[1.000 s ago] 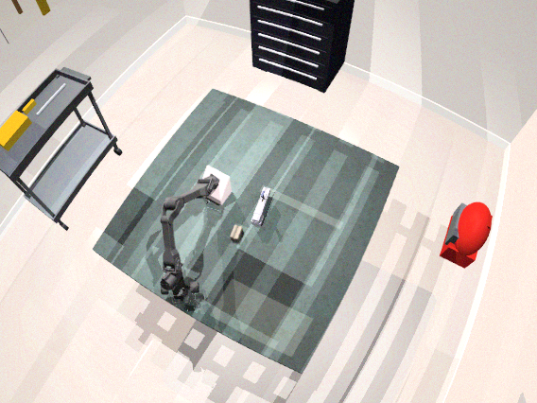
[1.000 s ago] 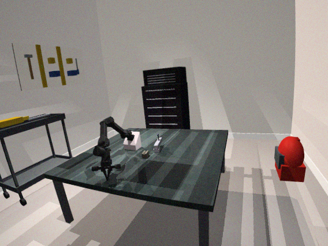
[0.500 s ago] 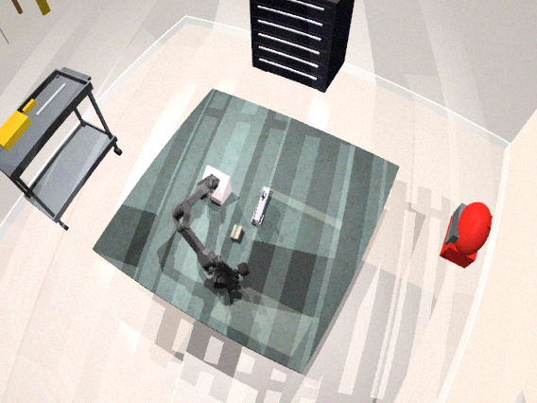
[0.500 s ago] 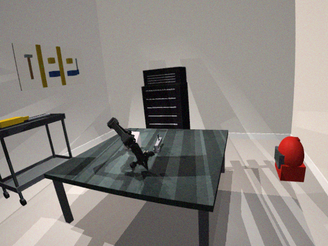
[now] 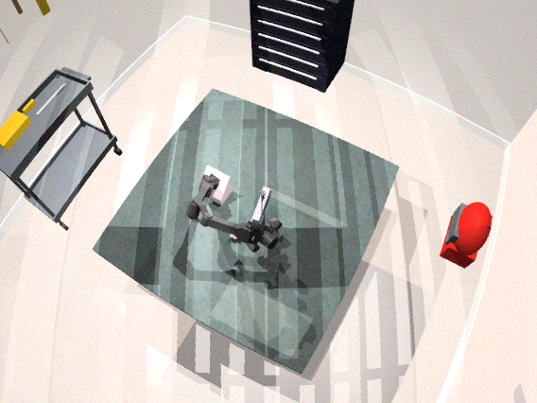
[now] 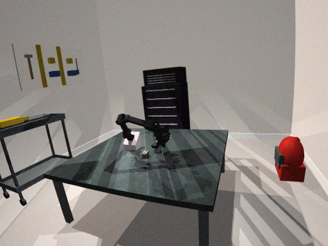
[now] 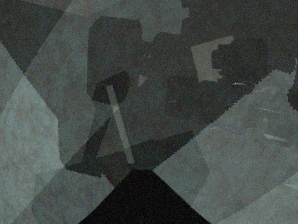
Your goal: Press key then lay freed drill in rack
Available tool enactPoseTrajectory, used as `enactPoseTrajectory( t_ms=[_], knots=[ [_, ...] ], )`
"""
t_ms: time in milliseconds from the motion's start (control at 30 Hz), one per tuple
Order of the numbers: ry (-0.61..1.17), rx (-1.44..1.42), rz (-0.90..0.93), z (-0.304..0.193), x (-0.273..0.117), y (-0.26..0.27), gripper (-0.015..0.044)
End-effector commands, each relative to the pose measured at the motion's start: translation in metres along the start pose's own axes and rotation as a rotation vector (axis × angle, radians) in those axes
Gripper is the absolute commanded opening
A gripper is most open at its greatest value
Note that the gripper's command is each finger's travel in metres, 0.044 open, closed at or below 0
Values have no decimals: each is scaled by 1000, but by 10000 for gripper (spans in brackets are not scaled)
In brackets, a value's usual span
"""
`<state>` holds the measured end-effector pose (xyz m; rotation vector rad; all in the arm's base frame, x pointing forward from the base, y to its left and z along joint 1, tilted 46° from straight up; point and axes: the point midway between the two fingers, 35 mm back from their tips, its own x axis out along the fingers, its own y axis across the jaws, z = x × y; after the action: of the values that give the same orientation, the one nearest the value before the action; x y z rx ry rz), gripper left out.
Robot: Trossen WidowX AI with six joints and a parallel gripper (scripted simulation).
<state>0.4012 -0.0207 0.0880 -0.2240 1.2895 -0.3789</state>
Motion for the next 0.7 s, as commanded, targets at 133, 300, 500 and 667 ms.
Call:
enactPoseTrajectory(
  t_ms=[133, 300, 500, 667],
  knots=[
    [130, -236, -104, -79, -9, 95, 0],
    [164, -434, -260, -143, -20, 134, 0],
    [153, -533, -354, -173, -27, 144, 0],
    [155, -535, -347, -174, -23, 145, 0]
  ],
)
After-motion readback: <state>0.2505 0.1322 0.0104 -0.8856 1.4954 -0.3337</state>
